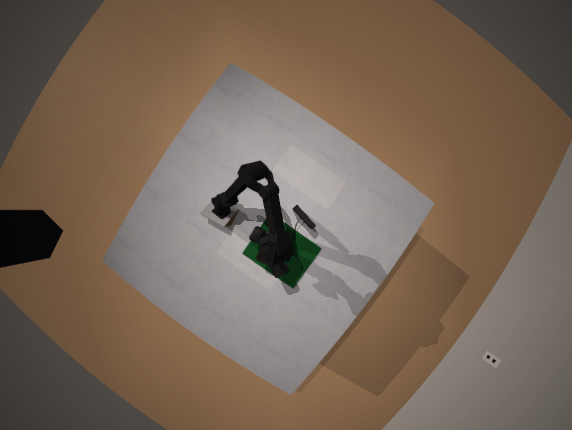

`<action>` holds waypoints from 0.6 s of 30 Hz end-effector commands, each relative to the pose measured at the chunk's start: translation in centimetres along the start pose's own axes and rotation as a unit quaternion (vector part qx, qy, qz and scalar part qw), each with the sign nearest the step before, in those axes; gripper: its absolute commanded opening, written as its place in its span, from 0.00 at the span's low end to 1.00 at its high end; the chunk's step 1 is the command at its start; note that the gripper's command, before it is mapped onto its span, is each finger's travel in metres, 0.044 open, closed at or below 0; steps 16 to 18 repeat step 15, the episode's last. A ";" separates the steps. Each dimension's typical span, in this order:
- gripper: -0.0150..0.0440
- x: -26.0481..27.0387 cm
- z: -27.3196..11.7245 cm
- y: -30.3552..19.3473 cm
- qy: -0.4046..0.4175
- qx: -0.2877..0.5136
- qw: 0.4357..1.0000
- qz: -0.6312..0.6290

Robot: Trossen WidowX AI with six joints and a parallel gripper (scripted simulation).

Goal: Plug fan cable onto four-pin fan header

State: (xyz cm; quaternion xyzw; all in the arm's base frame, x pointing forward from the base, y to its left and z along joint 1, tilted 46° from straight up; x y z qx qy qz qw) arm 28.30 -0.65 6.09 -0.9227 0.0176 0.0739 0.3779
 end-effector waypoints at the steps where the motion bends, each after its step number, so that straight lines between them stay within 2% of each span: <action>1: 0.69 0.2 -0.5 0.2 0.001 -0.003 1.000 -0.004; 10: 0.69 1.5 -0.7 11.7 0.002 -0.007 1.000 -0.005; 18: 0.69 1.5 -0.7 11.9 0.002 -0.007 1.000 -0.005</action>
Point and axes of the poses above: the point midway between the two fingers, 35 mm back from their tips, its own z axis out along the fingers, its own x axis across the jaws, y = z × x, the point moved 4 cm from there along -z, back along the fingers, and after that the axes turned 11 degrees about z, right-handed, at the moved point
